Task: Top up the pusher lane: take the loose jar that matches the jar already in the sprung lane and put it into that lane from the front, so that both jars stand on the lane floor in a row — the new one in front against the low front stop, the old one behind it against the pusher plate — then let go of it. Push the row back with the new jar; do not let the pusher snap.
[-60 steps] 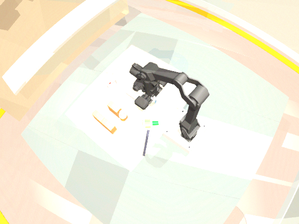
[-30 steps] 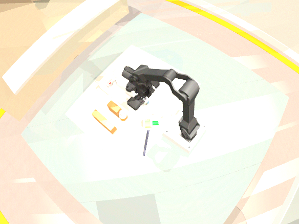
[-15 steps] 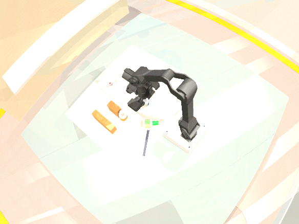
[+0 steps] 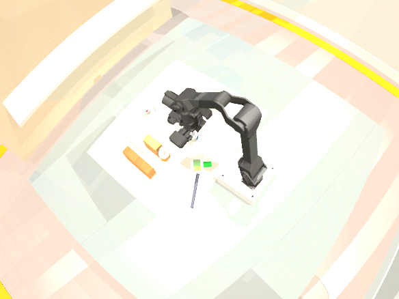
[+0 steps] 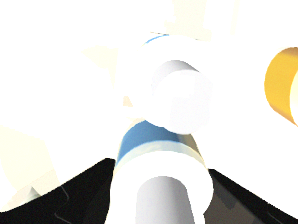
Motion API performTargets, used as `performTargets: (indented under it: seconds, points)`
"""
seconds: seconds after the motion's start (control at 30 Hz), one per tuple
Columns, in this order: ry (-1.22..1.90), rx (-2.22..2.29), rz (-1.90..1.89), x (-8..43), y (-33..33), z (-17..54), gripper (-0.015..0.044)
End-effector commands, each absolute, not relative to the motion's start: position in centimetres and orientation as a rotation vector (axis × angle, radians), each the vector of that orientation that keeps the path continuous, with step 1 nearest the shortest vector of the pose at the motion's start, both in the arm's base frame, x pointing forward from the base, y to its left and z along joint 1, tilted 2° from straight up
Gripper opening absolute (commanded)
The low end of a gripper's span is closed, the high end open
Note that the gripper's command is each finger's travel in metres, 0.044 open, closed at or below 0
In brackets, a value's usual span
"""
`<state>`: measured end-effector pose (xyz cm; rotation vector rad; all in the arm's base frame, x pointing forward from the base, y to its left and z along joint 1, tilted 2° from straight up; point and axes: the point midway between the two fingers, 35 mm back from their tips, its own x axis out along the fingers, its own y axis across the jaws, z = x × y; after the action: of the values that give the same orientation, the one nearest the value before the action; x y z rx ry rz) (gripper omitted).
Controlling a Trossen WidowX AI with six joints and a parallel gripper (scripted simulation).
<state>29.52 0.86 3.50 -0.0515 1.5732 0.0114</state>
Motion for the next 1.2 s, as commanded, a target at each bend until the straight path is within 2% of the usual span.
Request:
performTargets:
  seconds: [0.0,1.17]
  points:
    - [1.564,-0.049,0.007,30.0,0.9,3.6,0.0]
    - [1.563,-0.049,0.007,31.6,0.9,3.6,0.0]
